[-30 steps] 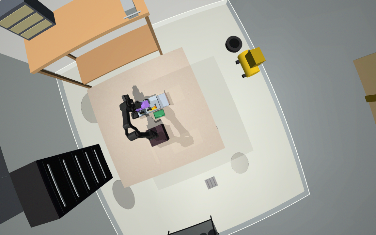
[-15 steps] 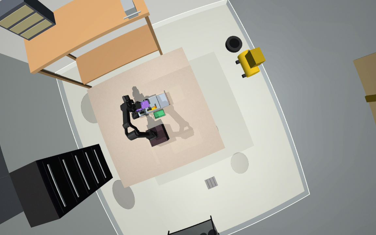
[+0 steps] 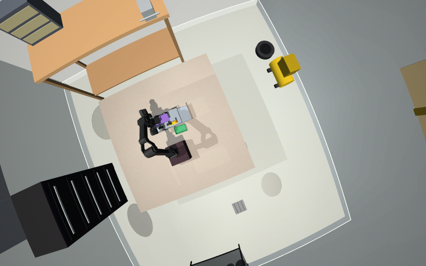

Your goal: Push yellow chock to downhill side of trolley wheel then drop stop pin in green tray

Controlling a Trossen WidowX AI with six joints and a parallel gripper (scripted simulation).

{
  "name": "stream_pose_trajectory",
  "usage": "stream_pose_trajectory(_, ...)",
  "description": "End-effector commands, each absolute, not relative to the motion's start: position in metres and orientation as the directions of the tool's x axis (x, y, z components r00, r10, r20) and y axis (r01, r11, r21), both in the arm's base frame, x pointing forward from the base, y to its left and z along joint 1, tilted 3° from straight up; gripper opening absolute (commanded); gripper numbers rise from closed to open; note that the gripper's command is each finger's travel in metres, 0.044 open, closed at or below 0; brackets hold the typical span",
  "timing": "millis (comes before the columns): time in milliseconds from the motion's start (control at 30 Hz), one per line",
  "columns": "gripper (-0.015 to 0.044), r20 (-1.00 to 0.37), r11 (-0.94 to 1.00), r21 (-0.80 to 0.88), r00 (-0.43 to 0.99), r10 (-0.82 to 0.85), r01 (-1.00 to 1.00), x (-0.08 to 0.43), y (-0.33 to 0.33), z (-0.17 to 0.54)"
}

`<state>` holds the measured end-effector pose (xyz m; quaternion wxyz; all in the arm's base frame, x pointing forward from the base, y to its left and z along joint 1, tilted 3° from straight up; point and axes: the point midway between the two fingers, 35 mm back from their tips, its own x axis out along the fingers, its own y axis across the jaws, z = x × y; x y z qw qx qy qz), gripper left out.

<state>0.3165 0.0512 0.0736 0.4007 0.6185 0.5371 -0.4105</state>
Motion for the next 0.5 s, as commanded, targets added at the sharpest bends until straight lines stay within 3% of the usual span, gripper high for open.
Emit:
stream_pose_trajectory(0, 0.0138, -0.938, -0.102, 0.055, 0.087, 0.335, 0.993, 0.3166, 0.0510, 0.0742)
stream_pose_trajectory(67, 0.0085, -0.938, -0.102, 0.055, 0.087, 0.335, 0.993, 0.3166, 0.0510, 0.0742)
stream_pose_trajectory(467, 0.0000, -0.938, -0.103, 0.055, 0.087, 0.336, 0.993, 0.3163, 0.0507, 0.0757)
